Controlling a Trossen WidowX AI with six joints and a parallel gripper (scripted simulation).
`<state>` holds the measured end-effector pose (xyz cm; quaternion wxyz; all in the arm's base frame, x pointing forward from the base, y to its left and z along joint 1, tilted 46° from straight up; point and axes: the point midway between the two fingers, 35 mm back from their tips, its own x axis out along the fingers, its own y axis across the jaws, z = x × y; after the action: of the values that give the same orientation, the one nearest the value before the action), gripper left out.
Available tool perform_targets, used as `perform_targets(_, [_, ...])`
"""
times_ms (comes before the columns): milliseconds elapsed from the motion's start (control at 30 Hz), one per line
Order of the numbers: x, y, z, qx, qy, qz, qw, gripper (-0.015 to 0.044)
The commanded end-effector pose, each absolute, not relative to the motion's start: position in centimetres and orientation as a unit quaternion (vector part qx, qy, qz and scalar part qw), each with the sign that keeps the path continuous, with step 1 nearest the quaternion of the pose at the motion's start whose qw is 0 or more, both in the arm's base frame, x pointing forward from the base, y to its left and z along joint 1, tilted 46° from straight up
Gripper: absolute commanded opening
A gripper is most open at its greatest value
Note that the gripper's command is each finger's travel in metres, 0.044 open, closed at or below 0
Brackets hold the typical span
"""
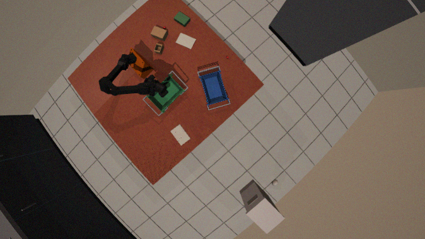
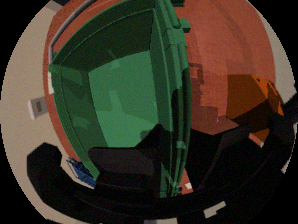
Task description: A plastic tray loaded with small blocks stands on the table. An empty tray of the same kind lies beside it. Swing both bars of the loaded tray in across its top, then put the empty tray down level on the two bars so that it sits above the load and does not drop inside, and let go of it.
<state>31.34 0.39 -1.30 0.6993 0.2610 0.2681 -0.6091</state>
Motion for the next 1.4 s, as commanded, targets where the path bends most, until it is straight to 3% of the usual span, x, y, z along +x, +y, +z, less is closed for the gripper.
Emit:
perform_targets(0, [31.2, 0.1, -1.5, 0.259, 0.270, -0.611, 0.698, 0.0000])
perform_targets(1367, [30.5, -1.0, -2.2, 0.252, 0.276, -0.620, 0.690, 0.0000])
